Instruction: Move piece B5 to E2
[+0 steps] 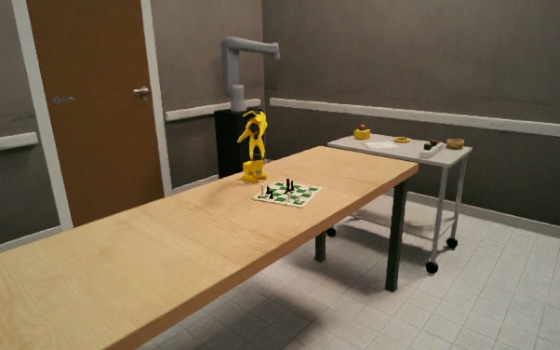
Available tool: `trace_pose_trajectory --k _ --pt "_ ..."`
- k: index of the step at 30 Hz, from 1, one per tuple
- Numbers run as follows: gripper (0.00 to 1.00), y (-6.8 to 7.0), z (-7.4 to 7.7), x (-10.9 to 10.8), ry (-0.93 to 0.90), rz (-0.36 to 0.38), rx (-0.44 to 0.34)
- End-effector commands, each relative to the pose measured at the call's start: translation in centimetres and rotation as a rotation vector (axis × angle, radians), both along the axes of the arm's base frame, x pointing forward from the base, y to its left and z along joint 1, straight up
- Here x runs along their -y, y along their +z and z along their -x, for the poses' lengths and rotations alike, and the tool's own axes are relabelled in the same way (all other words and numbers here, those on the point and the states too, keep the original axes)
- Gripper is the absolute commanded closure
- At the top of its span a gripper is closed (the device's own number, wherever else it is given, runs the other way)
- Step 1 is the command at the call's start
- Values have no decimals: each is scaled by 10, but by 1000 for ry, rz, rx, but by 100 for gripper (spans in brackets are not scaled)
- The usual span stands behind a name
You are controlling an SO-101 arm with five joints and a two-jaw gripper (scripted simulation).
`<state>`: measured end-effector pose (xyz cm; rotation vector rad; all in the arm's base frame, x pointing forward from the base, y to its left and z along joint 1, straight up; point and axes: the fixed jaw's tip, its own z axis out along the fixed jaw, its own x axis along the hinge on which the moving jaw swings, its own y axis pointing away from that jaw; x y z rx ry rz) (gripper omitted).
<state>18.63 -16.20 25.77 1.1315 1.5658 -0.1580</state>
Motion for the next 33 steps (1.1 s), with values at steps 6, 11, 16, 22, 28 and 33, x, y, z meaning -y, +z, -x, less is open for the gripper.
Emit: trace_pose_trajectory --k 6,11,16,22,28,33 --pt "38 -16 11 -34 119 50 -97" --pt "42 -27 19 -51 189 80 -155" --pt "45 -39 26 -66 255 111 -208" --pt "49 -57 35 -84 349 156 -277" --pt "52 -75 43 -97 430 198 -335" --pt "55 -89 49 -107 497 233 -379"
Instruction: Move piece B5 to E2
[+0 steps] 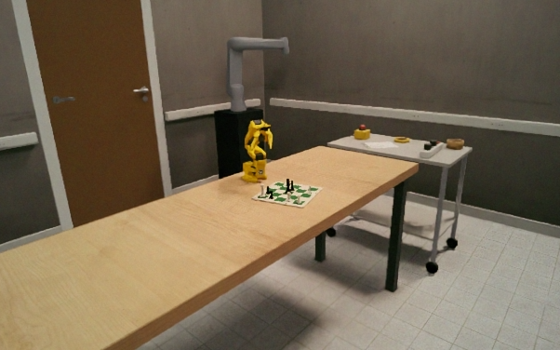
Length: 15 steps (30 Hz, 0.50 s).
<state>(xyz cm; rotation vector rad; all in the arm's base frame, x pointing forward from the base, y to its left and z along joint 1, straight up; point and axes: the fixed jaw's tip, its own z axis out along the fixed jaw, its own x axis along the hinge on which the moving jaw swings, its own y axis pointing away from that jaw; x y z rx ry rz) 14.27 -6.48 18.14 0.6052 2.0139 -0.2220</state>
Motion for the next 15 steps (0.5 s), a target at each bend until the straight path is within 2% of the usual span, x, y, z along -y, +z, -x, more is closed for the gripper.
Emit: trace_pose_trajectory --k 1,3,15 --pt "55 -13 5 -9 63 26 -36" --pt "57 -21 8 -14 100 45 -58" --pt "60 -37 13 -23 179 85 -105"
